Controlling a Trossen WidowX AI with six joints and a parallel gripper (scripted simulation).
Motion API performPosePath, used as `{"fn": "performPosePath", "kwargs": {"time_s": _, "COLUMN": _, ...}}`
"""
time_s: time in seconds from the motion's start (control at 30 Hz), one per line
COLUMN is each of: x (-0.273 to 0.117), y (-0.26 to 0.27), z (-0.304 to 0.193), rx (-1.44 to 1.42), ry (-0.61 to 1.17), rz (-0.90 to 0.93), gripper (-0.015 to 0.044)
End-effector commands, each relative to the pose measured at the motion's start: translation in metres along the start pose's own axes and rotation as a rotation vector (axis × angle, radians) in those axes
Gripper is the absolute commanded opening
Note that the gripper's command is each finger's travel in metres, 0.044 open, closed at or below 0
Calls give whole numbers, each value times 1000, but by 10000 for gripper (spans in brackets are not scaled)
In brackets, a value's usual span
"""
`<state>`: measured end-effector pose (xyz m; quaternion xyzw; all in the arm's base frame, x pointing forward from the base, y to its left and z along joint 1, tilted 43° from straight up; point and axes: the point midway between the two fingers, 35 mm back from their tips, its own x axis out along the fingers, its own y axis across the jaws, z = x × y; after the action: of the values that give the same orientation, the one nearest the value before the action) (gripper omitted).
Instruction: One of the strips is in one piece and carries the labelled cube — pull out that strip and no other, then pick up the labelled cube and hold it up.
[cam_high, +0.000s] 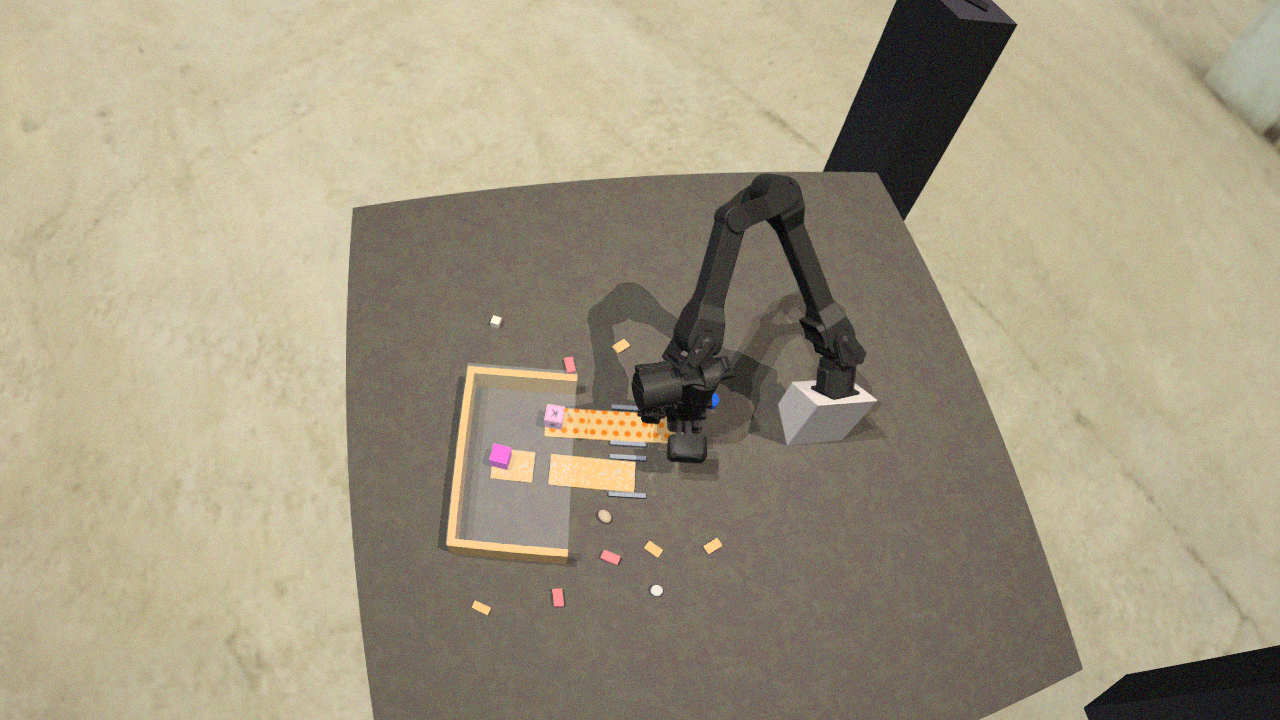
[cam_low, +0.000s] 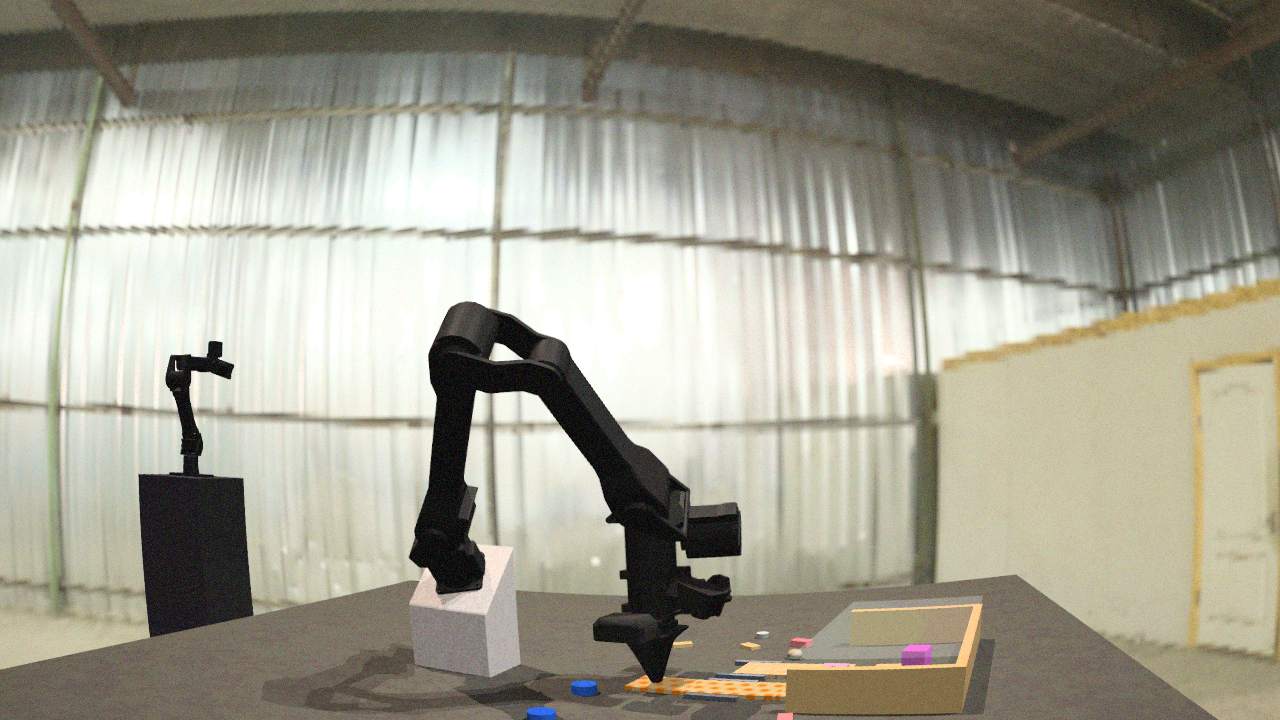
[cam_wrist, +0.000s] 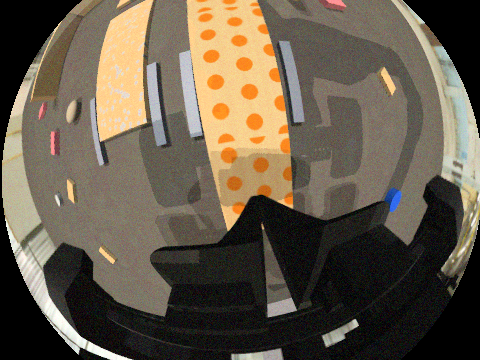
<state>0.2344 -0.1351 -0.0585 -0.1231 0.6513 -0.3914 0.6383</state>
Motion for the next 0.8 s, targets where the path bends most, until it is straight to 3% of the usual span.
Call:
{"fn": "performPosePath", "kwargs": {"time_s": 0.0, "x": 4, "y": -1, "z": -14, "rx": -6, "ry": 24, "rz": -2, "gripper": 0}}
{"fn": "performPosePath", "kwargs": {"time_s": 0.77, "x": 3, "y": 0, "z": -48, "rx": -7, "ry": 26, "rz": -1, "gripper": 0}}
